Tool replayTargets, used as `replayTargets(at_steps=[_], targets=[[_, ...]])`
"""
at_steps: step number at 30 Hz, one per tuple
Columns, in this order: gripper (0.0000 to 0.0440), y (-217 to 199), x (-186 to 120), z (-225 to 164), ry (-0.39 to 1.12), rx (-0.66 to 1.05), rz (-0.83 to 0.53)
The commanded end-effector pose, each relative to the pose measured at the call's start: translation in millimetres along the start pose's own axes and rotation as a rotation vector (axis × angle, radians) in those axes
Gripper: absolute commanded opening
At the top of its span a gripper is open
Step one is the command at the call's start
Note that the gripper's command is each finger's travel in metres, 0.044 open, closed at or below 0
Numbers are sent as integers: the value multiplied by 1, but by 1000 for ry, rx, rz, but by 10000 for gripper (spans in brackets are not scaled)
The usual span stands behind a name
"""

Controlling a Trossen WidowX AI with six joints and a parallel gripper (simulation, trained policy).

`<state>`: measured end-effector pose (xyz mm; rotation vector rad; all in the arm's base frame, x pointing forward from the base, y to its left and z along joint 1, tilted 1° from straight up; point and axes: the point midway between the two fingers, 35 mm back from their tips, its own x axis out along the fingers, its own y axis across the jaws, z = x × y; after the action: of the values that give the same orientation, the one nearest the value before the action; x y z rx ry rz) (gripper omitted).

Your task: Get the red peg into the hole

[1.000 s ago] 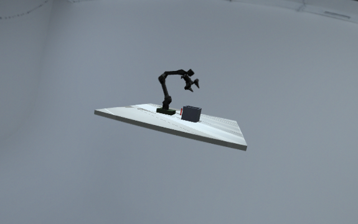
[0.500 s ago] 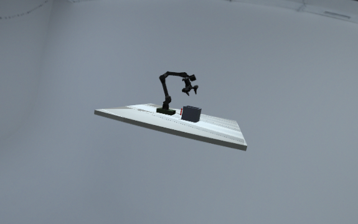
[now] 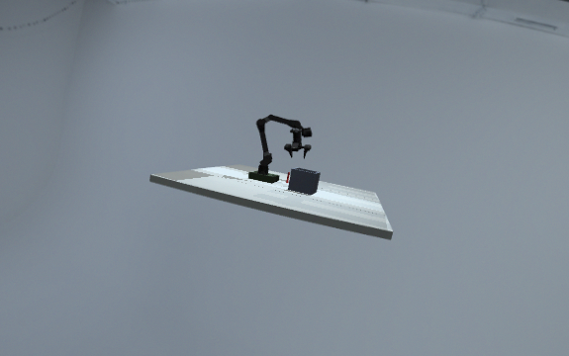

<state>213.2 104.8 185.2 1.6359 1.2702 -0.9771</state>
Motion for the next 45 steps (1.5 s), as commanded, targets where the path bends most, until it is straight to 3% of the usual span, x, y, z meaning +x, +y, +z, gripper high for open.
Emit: replayTargets(at_steps=[1, 19, 37, 41, 45], targets=[[440, -8, 11, 3, -39, -29, -50], [440, -46, 54, 20, -190, -201, -247], [438, -63, 108, 58, -264, -235, -304], [421, -64, 116, 63, -274, -236, -301], [350, -64, 125, 66, -274, -249, -298]])
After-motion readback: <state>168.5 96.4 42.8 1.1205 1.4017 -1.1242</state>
